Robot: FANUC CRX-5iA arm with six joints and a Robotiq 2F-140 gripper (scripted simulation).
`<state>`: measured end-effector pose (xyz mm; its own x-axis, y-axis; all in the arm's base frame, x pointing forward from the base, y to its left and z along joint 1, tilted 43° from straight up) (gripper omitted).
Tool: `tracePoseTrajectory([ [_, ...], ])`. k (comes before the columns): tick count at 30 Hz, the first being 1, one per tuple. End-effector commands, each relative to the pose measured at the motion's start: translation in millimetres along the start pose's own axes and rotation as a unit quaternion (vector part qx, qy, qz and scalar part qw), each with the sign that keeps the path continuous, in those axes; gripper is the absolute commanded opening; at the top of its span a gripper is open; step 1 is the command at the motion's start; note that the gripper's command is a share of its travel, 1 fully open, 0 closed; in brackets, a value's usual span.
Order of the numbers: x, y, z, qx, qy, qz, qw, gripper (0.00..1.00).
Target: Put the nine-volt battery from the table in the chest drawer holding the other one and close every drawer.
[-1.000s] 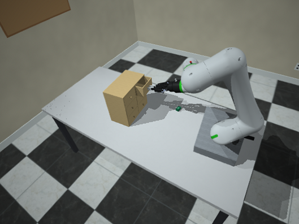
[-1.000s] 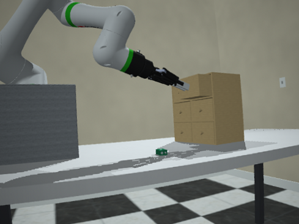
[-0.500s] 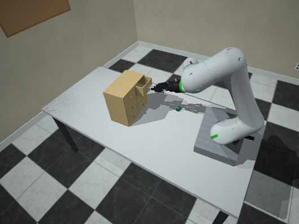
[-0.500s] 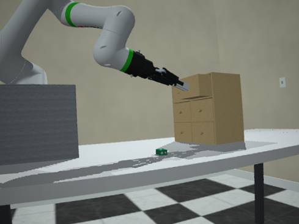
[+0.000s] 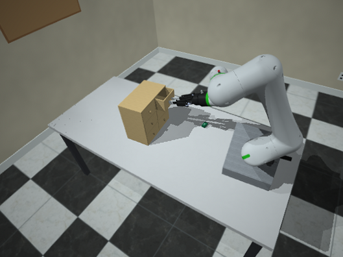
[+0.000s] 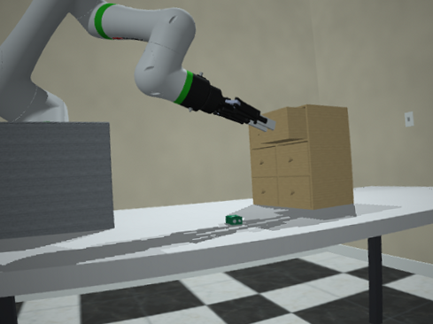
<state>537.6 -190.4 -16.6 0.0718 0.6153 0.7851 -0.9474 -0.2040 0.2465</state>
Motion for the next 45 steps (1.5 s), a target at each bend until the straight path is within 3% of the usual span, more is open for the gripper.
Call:
tracePoseTrajectory([
  [1, -0.1, 0.0, 0.2, 0.000, 0.000, 0.000, 1.000, 0.20],
  [10, -0.7, 10.4, -3.5, 0.000, 0.000, 0.000, 1.000, 0.20],
  [18, -2.6, 43.6, -15.4, 0.000, 0.000, 0.000, 1.000, 0.20],
  [28, -2.7, 51.3, -16.5, 0.000, 0.000, 0.000, 1.000, 0.20],
  [38, -2.5, 96.8, -15.1, 0.000, 0.000, 0.000, 1.000, 0.20],
  [45, -2.5, 100.8, -15.0, 0.000, 0.000, 0.000, 1.000, 0.20],
])
Point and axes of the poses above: the point where the finger pads meet when closed, its own y axis back along the fingers, its own x axis across the jaws, z = x × y, the point moved 5 cm from there along y, back along the fingers, and after that the axes turned 9 degrees about -y, right-handed, at the moved point
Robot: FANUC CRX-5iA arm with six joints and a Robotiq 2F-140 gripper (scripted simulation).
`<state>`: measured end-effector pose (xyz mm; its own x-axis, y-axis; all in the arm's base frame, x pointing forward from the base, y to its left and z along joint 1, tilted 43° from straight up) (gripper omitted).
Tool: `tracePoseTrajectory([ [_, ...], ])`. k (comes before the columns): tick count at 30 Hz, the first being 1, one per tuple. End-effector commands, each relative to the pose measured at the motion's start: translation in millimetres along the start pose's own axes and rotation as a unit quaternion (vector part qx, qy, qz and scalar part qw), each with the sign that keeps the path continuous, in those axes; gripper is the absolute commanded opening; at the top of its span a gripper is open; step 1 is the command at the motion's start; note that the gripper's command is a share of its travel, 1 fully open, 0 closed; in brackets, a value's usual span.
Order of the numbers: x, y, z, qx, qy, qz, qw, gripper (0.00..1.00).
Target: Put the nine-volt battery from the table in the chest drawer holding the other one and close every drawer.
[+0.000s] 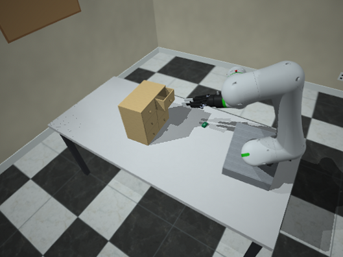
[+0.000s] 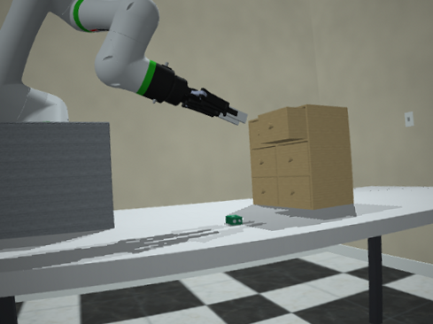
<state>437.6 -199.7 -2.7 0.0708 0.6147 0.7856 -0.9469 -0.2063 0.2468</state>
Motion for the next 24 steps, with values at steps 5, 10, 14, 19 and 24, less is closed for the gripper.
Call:
tracePoseTrajectory([
  [5, -0.4, 1.1, 1.5, 0.001, 0.000, -0.001, 1.000, 0.20],
  [10, 0.0, 2.8, 3.0, 0.009, 0.000, -0.002, 1.000, 0.20],
  [14, 0.3, 5.7, 5.7, 0.022, 0.000, -0.004, 1.000, 0.20],
  [19, 0.8, 8.6, 8.4, 0.037, 0.000, -0.006, 0.999, 0.20],
  [24, 1.8, 15.4, 14.9, 0.069, 0.000, -0.012, 0.998, 0.20],
])
Point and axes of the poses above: the point where the finger pads meet when closed, its own y axis back along the fingers, its own x axis across the jaws, z = x × y, the point moved 5 cm from there along y, back along the fingers, and after that the axes turned 9 degrees about -y, right-handed, at the moved point
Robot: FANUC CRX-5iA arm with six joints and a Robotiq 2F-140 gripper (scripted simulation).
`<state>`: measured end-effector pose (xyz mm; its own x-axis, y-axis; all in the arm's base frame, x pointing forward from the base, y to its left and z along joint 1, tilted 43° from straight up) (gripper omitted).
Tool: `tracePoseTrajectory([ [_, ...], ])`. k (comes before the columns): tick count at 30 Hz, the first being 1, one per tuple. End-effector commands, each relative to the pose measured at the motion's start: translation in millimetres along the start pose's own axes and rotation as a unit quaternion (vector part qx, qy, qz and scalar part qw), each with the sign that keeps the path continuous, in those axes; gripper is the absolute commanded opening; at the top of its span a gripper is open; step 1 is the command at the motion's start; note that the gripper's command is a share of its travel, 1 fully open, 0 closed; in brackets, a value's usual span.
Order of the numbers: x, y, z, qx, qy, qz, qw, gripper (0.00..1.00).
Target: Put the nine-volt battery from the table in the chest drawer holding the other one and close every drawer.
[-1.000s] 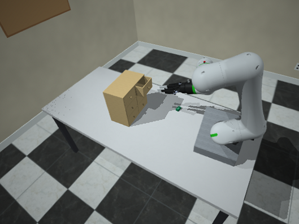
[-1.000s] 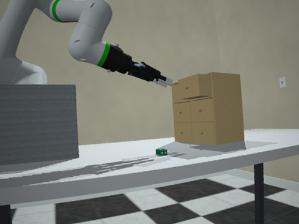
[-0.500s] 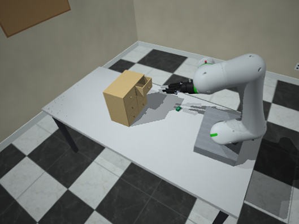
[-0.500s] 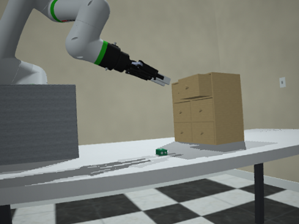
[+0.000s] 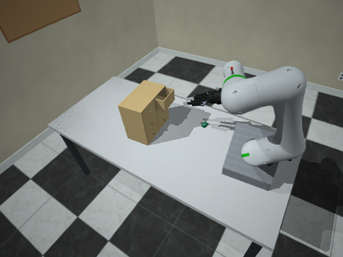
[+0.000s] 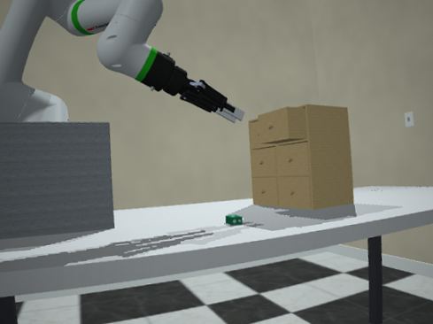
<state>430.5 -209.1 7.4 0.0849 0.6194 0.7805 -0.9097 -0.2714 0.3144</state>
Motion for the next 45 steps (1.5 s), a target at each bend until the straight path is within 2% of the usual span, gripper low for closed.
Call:
tracePoseTrajectory([
  [1, 0.2, 6.4, 5.0, 0.027, 0.000, -0.005, 1.000, 0.20],
  [7, 1.8, 18.4, 14.8, 0.084, 0.000, -0.014, 0.996, 0.20],
  [9, 1.8, 18.4, 14.8, 0.084, 0.000, -0.014, 0.996, 0.20],
  [17, 4.6, 39.0, 32.7, 0.187, -0.001, -0.030, 0.982, 0.20],
  [24, 7.7, 60.3, 52.3, 0.304, -0.001, -0.049, 0.951, 0.20],
  [26, 7.7, 60.3, 52.3, 0.304, -0.001, -0.049, 0.951, 0.20],
  [35, 11.0, 82.0, 72.8, 0.434, -0.001, -0.069, 0.898, 0.20],
  [41, 12.2, 90.6, 80.8, 0.488, -0.001, -0.078, 0.869, 0.20],
  [45, 12.5, 92.5, 82.5, 0.500, -0.001, -0.080, 0.862, 0.20],
])
Point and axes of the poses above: the point where the finger pads meet when closed, its own y axis back along the fingers, its own x axis across the jaws, z = x × y, the point moved 5 cm from there along y, back along the fingers, and after that the axes turned 9 degrees about -y, right-handed, at the moved point
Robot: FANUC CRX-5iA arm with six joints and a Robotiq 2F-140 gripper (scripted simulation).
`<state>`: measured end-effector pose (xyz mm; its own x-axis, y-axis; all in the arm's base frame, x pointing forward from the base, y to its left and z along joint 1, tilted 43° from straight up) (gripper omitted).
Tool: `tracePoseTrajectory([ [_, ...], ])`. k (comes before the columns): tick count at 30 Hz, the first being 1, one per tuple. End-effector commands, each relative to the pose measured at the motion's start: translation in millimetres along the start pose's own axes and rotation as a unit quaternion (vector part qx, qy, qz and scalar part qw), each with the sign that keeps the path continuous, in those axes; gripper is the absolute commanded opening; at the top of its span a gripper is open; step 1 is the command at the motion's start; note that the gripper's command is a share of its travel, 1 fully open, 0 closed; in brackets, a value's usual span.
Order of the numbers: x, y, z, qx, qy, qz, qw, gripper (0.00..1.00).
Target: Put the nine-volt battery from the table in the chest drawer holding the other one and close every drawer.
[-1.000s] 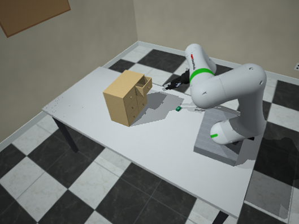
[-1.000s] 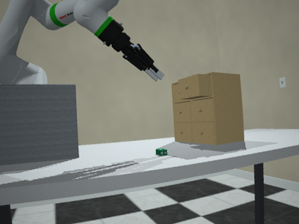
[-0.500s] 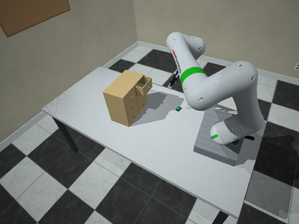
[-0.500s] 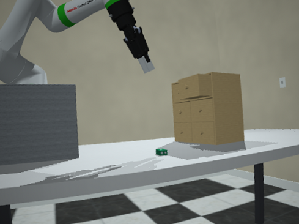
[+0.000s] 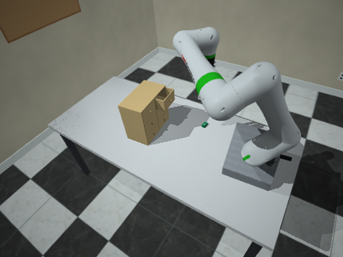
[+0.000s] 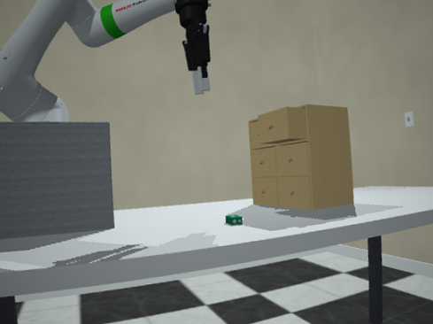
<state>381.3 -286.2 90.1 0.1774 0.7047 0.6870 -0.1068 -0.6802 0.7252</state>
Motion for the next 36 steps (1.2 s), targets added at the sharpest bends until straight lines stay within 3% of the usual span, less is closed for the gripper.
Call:
tracePoseTrajectory([
  [1, -0.3, 2.4, -0.5, 0.019, 0.000, -0.003, 1.000, 0.20],
  [23, -0.5, 6.1, -1.6, 0.041, 0.000, -0.006, 0.999, 0.20],
  [24, -0.5, 6.1, -1.6, 0.041, 0.000, -0.006, 0.999, 1.00],
  [36, -0.5, 6.1, -1.6, 0.041, 0.000, -0.006, 0.999, 1.00],
])
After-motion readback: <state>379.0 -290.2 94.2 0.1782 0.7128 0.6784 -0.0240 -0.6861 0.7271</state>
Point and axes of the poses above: the point where the finger pads meet when closed, its own y axis back along the fingers, its own x axis across the jaws, z = x × y, the point moved 5 cm from there along y, back along the fingers, and after that the axes turned 9 degrees about -y, right-handed, at the moved point
